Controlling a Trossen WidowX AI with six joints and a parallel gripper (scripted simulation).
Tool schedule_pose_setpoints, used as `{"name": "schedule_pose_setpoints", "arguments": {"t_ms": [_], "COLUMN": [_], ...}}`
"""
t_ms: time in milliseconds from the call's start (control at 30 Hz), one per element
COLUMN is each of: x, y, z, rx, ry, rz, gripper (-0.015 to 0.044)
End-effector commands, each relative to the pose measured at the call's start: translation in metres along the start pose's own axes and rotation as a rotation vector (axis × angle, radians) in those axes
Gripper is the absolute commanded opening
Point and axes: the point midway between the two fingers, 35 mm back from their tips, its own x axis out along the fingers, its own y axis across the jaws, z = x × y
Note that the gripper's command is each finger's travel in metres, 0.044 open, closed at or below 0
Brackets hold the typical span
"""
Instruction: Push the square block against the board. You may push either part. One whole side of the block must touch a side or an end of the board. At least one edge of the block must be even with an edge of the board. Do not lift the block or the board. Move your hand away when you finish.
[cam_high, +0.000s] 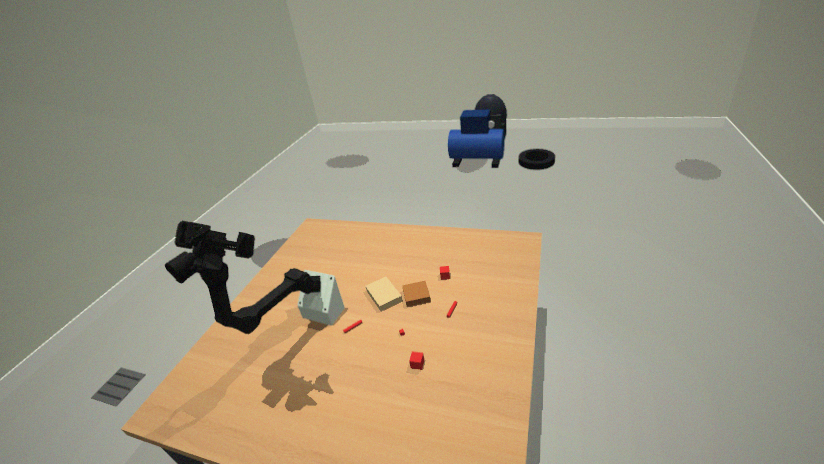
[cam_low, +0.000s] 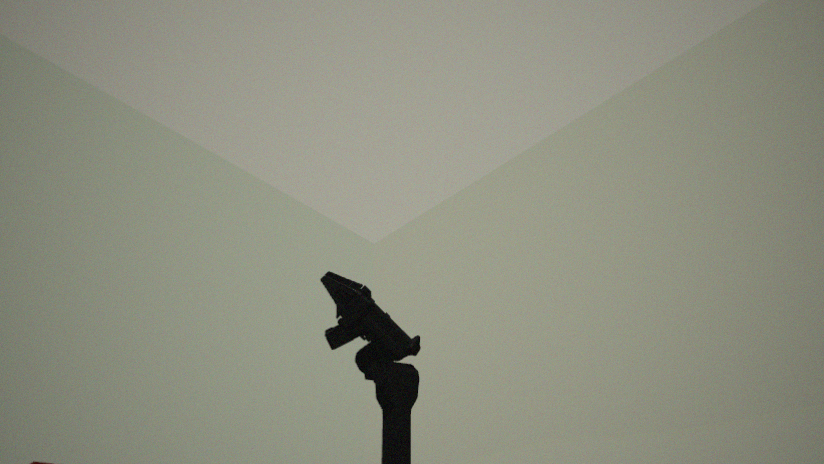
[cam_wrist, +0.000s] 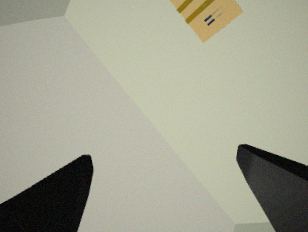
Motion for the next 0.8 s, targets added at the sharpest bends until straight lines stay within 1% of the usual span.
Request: {"name": "schedule_pose_setpoints", "arguments": {"t_ms": [0,100,200,467,667,767], "x": [0.0,0.002,0.012,0.043,0.068,0.079], "y": [0.0,-0.003,-0.015,-0.066,-0.121,-0.151], "z": [0.0,-0.003,-0.015,-0.057,-0.082,-0.087], "rx": [0.0,-0.013,-0.069,-0.22,-0.334,-0.393], "ry": [0.0,-0.002,-0.011,-0.003,0.0,-0.013], "rz": [0.0,-0.005,-0.028,-0.158,-0.288,-0.359], "gripper": [0.0374,0.0295,0.0216,0.0006,0.0,0.0]}}
